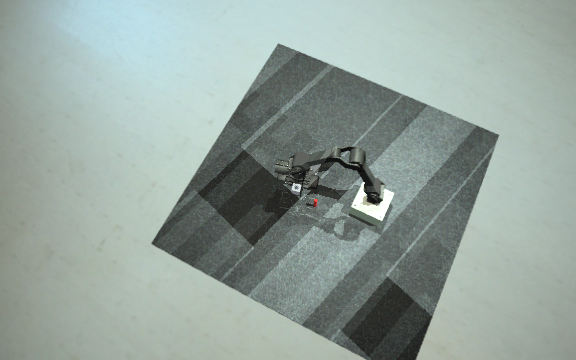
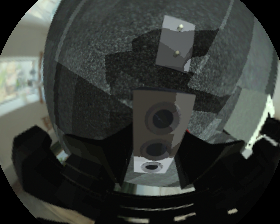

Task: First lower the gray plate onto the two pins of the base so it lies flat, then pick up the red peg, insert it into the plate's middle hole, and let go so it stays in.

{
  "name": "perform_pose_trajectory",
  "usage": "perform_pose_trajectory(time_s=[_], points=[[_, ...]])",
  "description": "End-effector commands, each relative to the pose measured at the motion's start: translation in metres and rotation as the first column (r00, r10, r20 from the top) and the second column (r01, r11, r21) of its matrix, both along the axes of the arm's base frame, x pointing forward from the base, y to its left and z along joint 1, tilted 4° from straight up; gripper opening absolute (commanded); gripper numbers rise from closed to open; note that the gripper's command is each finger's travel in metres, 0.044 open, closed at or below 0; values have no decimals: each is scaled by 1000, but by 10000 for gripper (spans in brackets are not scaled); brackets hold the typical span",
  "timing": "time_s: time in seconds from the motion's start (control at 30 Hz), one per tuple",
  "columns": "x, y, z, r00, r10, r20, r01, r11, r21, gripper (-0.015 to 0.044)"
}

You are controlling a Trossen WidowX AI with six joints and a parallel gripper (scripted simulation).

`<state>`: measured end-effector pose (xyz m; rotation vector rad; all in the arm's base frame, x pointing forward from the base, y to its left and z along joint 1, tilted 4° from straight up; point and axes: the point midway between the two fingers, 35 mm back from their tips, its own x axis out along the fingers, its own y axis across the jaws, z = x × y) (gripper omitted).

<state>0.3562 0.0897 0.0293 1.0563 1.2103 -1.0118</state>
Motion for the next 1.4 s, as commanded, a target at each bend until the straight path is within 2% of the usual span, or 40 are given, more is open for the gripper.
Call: perform_pose_trajectory(time_s=[0.0,0.6,1.37], points=[[0,1,14,1000,-7,5,7,1000,-3,0],[-13,2,68,1000,-16,-12,16,1000,-15,0],[-4,-56,39,997,-78,-16,78,997,-4,0]])
